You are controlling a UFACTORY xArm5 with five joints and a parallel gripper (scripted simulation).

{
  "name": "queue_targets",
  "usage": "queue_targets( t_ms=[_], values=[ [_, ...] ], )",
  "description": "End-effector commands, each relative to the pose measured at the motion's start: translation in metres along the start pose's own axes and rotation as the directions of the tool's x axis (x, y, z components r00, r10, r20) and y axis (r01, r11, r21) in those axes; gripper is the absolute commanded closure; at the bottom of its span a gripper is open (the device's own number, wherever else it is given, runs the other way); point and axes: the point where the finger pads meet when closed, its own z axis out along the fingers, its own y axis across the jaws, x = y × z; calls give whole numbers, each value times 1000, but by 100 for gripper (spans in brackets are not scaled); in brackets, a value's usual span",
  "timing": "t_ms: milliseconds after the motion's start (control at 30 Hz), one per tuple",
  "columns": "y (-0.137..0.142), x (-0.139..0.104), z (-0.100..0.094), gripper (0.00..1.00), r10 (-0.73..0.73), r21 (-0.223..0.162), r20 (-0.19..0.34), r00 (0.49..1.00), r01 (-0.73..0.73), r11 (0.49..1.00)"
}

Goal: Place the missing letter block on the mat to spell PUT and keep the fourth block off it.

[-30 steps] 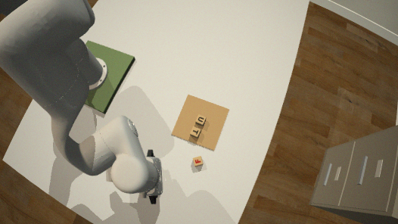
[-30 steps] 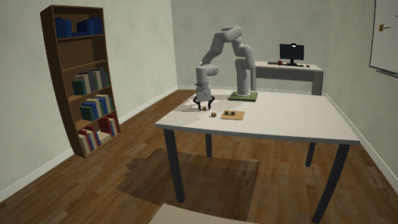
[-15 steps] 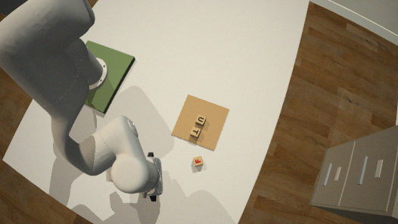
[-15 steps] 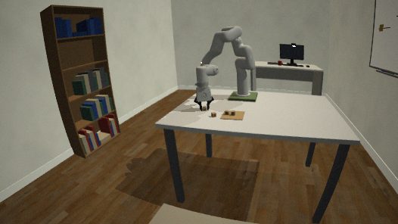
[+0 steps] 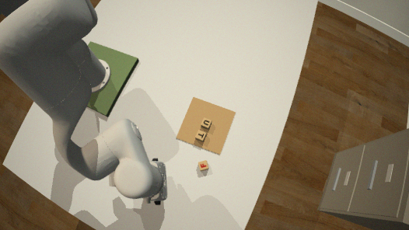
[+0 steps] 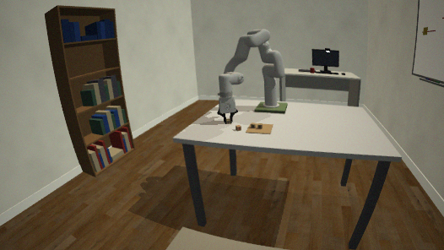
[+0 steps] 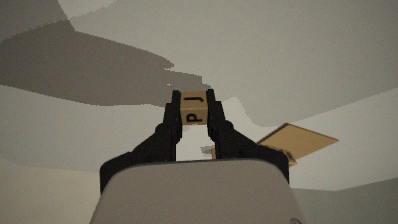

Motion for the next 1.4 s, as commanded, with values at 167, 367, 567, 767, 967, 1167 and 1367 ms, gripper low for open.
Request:
queue_targets(
  t_ms=[167,367,567,767,967,1167,1367],
  values=[
    [-1,-1,-1,79,0,3,2,1000,0,1000],
    [-1,-1,-1,79,0,3,2,1000,0,1000],
    [-1,-1,-1,79,0,3,2,1000,0,1000],
    [-1,-1,-1,79,0,3,2,1000,0,1000],
    [-1,-1,-2,79,0,3,2,1000,0,1000],
    [-1,-1,-22,79,0,3,2,1000,0,1000],
    [-1,-1,-67,79,0,3,2,1000,0,1000]
  ],
)
